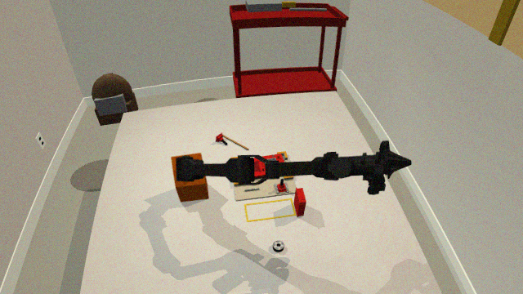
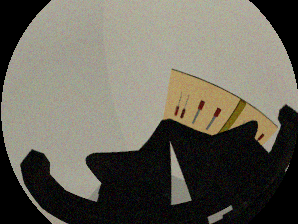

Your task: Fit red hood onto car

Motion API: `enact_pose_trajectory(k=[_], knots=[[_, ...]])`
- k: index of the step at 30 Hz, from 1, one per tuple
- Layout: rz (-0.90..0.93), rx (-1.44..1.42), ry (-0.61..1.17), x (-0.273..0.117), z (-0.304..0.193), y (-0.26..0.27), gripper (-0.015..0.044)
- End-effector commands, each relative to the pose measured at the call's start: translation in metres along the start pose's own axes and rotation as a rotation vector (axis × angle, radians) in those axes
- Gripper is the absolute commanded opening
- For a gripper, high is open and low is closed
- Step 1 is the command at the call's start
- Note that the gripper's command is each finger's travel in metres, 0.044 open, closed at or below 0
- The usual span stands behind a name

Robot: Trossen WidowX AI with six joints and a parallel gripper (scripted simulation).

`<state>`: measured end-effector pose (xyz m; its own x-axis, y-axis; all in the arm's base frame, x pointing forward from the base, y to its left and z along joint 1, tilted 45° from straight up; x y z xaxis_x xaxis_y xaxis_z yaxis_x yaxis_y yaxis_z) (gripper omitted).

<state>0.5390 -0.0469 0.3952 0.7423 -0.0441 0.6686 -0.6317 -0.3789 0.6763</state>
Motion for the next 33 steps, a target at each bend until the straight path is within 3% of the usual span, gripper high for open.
enact_pose_trajectory(k=[1,9,19,26,33], knots=[[-0.008,-0.002,-0.008,0.0,0.0,-0.001,0.0],[-0.401,-0.115,-0.334,-0.027,0.017,-0.044,0.0],[-0.996,-0.402,-0.675,-0.108,0.029,-0.077,0.0],[-1.443,-0.682,-0.81,-0.179,0.026,-0.071,0.0],[-1.905,-1.016,-0.83,-0.245,0.015,-0.04,0.0]])
Point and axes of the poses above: the point midway between the two fingers, 35 mm back from their tips, its own x axis out along the fingers, its own y axis across the jaws, z = x × y, the point moved 9 cm from there along -x, back along the fingers, and after that the axes turned 3 degrees about -x, right-handed, at the moved point
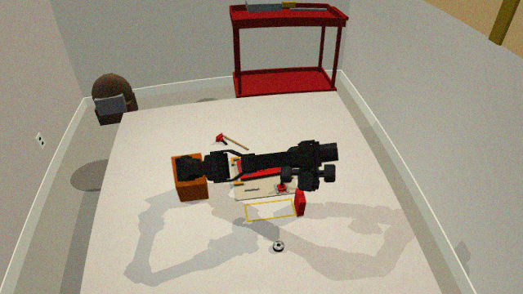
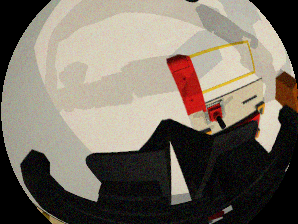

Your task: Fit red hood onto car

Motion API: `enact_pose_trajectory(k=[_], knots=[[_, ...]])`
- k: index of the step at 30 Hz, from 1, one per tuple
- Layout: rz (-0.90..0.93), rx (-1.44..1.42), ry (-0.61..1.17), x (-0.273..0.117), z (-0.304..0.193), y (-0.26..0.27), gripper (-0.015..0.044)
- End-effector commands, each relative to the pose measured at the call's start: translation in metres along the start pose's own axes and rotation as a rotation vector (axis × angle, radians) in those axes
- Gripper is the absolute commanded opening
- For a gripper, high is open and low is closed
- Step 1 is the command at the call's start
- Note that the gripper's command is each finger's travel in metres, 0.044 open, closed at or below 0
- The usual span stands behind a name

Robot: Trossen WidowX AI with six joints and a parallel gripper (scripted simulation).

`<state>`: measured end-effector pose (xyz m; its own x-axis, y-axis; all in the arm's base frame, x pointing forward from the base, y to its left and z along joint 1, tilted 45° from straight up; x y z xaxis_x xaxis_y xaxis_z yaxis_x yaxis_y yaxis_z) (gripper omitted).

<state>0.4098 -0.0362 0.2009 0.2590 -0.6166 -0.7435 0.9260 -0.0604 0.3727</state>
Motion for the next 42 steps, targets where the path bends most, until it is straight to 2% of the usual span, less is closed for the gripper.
enact_pose_trajectory(k=[1,4,11,20,42], knots=[[-0.148,-0.193,-0.087,-0.008,0.008,-0.032,0.0],[-0.215,-0.282,-0.122,-0.012,0.012,-0.046,0.0],[-0.215,-0.282,-0.122,-0.009,0.012,-0.047,0.0],[-0.214,-0.282,-0.124,0.03,0.018,-0.055,0.0],[-0.214,-0.282,-0.124,0.032,0.018,-0.048,0.0]])
Point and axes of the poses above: the point midway between the two fingers, 35 mm back from their tips, its own x axis out along the fingers, its own y axis across the jaws, z = x × y, the point moved 9 cm from there along -x, back along the fingers, and after that the axes turned 3 degrees about -x, right-handed, at the moved point
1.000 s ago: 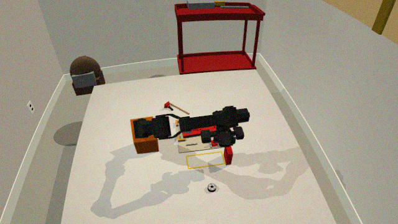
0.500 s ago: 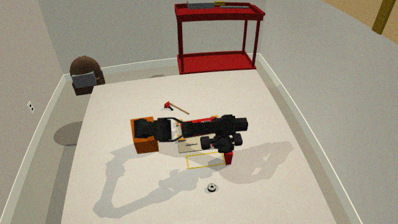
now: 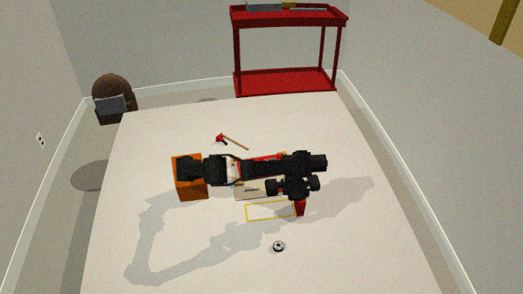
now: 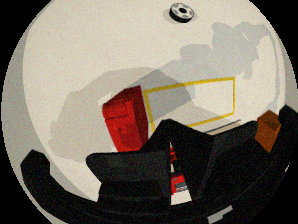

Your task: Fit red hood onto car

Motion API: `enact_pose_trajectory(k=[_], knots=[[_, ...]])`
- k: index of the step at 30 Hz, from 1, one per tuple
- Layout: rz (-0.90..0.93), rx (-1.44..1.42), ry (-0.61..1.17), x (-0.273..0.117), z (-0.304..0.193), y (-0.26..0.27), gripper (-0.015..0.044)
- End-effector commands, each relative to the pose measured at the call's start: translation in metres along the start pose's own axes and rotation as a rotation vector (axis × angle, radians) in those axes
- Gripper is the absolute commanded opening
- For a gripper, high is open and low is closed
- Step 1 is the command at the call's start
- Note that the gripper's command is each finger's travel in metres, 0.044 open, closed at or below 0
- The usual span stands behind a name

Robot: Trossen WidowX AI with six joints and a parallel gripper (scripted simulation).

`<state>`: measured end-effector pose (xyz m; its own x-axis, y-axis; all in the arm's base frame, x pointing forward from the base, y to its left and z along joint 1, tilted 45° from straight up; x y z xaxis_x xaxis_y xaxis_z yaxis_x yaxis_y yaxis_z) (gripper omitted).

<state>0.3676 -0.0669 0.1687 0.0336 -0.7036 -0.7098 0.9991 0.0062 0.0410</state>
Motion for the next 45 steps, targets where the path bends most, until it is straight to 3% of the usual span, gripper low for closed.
enact_pose_trajectory(k=[1,45], knots=[[-0.001,-0.006,-0.002,0.0,0.0,0.002,0.0],[0.0,-0.005,-0.002,-0.001,0.002,0.021,0.0]])
Point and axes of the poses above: the point midway between the two fingers, 35 mm back from their tips, its own x axis out along the fingers, its own y axis across the jaws, z = x × y, the point moved 9 cm from there along -x, back along the fingers, and after that the axes turned 3 degrees about -x, right-handed, at the moved point
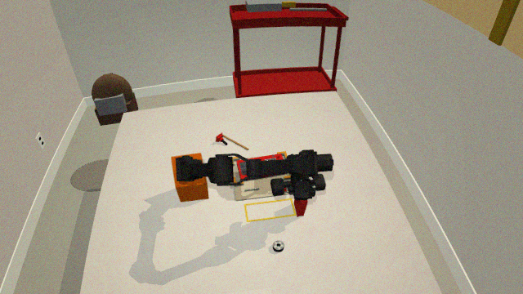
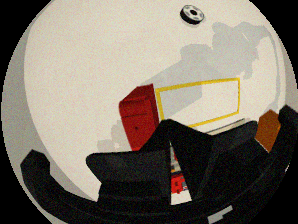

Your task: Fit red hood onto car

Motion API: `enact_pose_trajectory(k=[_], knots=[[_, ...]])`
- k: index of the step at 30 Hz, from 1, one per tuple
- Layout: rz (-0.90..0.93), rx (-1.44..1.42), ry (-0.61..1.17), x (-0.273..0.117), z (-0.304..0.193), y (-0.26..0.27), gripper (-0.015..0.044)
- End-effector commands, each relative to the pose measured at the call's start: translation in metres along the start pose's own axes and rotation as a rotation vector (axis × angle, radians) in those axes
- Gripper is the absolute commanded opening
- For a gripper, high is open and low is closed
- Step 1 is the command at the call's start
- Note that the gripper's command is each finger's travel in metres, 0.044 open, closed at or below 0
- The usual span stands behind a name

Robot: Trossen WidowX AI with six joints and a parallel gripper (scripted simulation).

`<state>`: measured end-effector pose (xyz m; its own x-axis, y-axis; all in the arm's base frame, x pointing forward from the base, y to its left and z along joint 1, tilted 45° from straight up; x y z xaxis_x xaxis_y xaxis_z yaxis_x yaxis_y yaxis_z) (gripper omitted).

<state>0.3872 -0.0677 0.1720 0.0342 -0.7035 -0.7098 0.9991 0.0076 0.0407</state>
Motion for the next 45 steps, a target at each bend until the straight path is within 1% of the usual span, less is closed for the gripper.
enact_pose_trajectory(k=[1,45], knots=[[-0.001,-0.004,-0.002,0.0,0.0,0.002,0.0],[0.0,-0.003,-0.002,0.0,0.001,0.02,0.0]])
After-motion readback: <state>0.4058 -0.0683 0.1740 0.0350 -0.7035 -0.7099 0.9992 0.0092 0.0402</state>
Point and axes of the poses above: the point midway between the two fingers, 35 mm back from their tips, its own x axis out along the fingers, its own y axis across the jaws, z = x × y, the point moved 9 cm from there along -x, back along the fingers, and after that the axes turned 3 degrees about -x, right-handed, at the moved point
